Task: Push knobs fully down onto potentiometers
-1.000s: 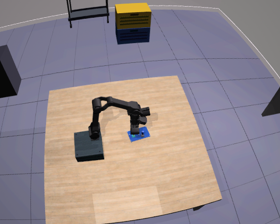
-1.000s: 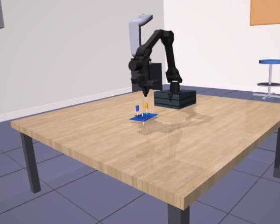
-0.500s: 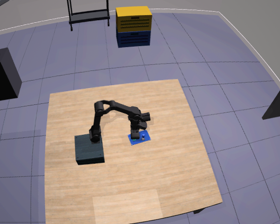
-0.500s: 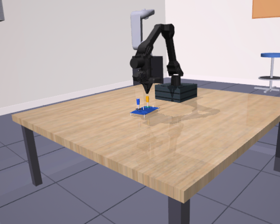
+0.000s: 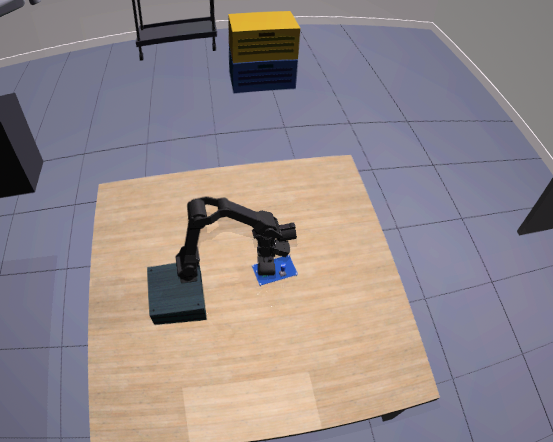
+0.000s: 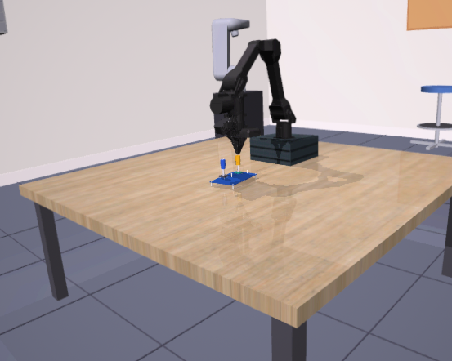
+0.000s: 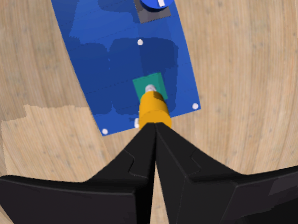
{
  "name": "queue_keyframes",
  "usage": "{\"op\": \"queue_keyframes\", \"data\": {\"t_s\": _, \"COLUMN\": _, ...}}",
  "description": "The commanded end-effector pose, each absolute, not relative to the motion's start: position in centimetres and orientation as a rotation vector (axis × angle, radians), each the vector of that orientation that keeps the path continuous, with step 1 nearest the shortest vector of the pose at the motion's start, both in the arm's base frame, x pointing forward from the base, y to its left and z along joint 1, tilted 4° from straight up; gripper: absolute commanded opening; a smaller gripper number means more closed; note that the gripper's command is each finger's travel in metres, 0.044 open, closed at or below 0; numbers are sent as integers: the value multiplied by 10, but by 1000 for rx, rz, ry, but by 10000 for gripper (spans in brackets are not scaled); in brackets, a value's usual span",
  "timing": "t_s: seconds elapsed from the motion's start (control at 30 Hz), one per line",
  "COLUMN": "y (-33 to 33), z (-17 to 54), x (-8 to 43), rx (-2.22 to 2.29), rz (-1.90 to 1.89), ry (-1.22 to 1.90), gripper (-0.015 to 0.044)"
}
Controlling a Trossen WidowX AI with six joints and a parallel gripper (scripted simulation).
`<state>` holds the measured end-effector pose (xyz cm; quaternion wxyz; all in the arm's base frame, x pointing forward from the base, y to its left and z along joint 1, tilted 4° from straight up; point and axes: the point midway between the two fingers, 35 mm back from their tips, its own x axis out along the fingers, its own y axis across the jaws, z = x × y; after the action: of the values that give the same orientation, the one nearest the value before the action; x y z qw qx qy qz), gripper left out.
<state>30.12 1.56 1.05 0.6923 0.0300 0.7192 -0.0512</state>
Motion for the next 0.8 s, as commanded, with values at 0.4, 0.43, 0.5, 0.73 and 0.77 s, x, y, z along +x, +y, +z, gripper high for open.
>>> {"op": "queue_keyframes", "data": {"t_s": 0.4, "y": 15, "z": 6, "x": 301, "rx": 66, "rz": -120, "ry": 1605, "gripper": 0}}
{"op": "queue_keyframes", "data": {"t_s": 0.43, "y": 15, "z": 6, "x": 301, "rx": 66, "rz": -120, "ry": 1605, "gripper": 0}}
{"op": "queue_keyframes", "data": {"t_s": 0.5, "y": 15, "z": 5, "x": 301, "rx": 66, "rz": -120, "ry": 1605, "gripper": 0}}
{"op": "queue_keyframes", "data": {"t_s": 0.73, "y": 15, "z": 5, "x": 301, "rx": 66, "rz": -120, "ry": 1605, "gripper": 0}}
{"op": "queue_keyframes", "data": {"t_s": 0.77, "y": 15, "z": 5, "x": 301, "rx": 66, "rz": -120, "ry": 1605, "gripper": 0}}
